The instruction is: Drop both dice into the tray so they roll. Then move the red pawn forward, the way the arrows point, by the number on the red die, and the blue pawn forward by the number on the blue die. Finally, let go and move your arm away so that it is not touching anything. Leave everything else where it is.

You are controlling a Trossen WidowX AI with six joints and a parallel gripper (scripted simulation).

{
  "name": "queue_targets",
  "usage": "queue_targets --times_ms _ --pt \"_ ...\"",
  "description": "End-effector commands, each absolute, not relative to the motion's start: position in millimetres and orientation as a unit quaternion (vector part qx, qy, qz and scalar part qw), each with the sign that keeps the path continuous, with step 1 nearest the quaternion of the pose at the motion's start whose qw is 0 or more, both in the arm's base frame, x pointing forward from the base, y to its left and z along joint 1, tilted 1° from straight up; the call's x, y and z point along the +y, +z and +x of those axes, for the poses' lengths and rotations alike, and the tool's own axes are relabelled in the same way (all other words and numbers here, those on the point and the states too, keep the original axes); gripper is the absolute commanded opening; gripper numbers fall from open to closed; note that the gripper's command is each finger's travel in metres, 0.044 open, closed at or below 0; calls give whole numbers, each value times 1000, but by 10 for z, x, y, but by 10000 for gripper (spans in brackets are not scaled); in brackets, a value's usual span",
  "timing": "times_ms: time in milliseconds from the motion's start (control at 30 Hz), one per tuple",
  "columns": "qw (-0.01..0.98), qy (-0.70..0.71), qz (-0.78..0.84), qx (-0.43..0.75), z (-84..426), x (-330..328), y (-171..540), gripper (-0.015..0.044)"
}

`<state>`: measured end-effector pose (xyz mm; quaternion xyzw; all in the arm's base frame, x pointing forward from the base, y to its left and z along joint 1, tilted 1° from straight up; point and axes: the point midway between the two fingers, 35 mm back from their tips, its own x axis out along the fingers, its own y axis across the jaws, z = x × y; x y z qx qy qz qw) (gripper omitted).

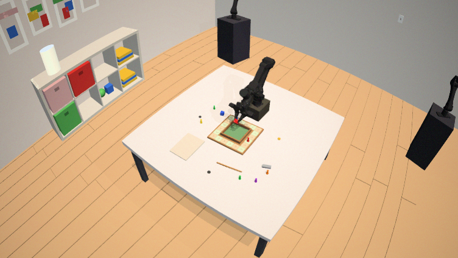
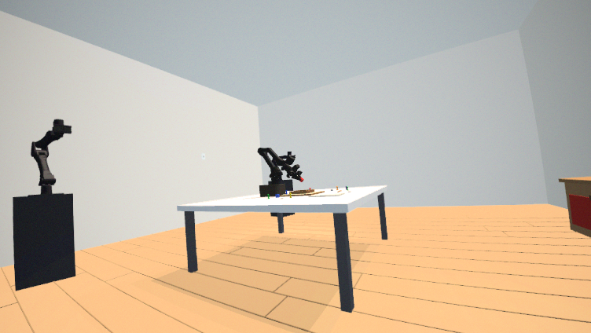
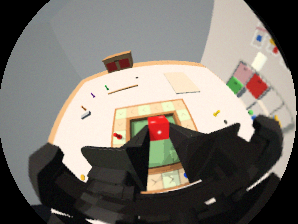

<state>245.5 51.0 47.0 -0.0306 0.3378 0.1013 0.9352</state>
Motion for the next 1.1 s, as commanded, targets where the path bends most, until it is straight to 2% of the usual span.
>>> queue_targets --times_ms 0,333,867,967,1033,1067 --pt "935 101 -31 338 2457 511 472 184" --pt "933 99 -29 344 2443 503 874 440" --pt "744 81 -64 660 2649 548 514 440" --pt "723 80 -66 683 2661 551 476 440" --pt "746 81 -60 658 2653 552 510 440" --pt "745 82 -61 659 2655 532 505 414"
